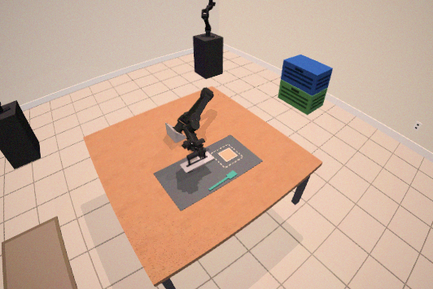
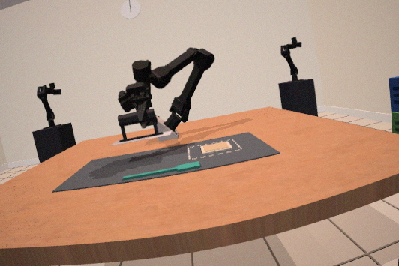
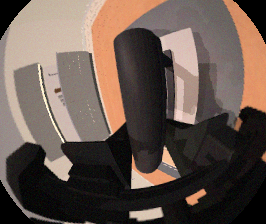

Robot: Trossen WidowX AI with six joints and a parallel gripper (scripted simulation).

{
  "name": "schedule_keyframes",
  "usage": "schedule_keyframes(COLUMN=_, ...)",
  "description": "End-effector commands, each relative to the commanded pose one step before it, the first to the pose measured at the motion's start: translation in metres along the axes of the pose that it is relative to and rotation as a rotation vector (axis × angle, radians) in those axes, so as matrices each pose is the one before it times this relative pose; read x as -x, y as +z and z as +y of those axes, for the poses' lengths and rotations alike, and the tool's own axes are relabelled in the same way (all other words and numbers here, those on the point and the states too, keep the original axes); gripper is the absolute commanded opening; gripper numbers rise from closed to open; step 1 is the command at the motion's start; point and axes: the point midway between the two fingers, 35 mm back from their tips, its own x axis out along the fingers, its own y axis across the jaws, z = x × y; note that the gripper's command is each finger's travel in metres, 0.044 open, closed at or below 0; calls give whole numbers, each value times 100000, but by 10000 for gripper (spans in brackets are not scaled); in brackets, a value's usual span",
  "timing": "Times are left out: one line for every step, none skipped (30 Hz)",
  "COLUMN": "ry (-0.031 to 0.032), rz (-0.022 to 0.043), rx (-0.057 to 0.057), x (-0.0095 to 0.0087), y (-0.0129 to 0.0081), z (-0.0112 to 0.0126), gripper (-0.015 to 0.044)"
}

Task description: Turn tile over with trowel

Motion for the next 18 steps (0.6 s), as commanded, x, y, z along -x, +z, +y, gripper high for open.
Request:
schedule_keyframes(ry=1487, rz=-2292, rx=-173, x=499, y=2090, z=-145, gripper=0)
schedule_keyframes(ry=30, rz=-449, rx=-245, x=49, y=469, z=-146, gripper=0)
schedule_keyframes(ry=29, rz=-442, rx=-248, x=49, y=467, z=-151, gripper=0)
schedule_keyframes(ry=28, rz=-436, rx=-251, x=50, y=464, z=-155, gripper=0)
schedule_keyframes(ry=27, rz=-429, rx=-254, x=50, y=462, z=-160, gripper=0)
schedule_keyframes(ry=26, rz=-422, rx=-256, x=50, y=459, z=-164, gripper=0)
schedule_keyframes(ry=26, rz=-415, rx=-259, x=50, y=456, z=-169, gripper=0)
schedule_keyframes(ry=25, rz=-409, rx=-261, x=50, y=453, z=-173, gripper=0)
schedule_keyframes(ry=25, rz=-402, rx=-264, x=50, y=450, z=-178, gripper=0)
schedule_keyframes(ry=25, rz=-395, rx=-266, x=50, y=447, z=-182, gripper=0)
schedule_keyframes(ry=24, rz=-388, rx=-269, x=50, y=444, z=-187, gripper=0)
schedule_keyframes(ry=24, rz=-381, rx=-272, x=50, y=441, z=-191, gripper=0)
schedule_keyframes(ry=24, rz=-374, rx=-274, x=50, y=438, z=-195, gripper=0)
schedule_keyframes(ry=24, rz=-367, rx=-276, x=50, y=435, z=-200, gripper=0)
schedule_keyframes(ry=24, rz=-360, rx=-278, x=50, y=431, z=-204, gripper=0)
schedule_keyframes(ry=24, rz=-354, rx=-281, x=50, y=428, z=-208, gripper=0)
schedule_keyframes(ry=24, rz=-347, rx=-283, x=49, y=425, z=-212, gripper=0)
schedule_keyframes(ry=24, rz=-340, rx=-285, x=49, y=421, z=-216, gripper=0)
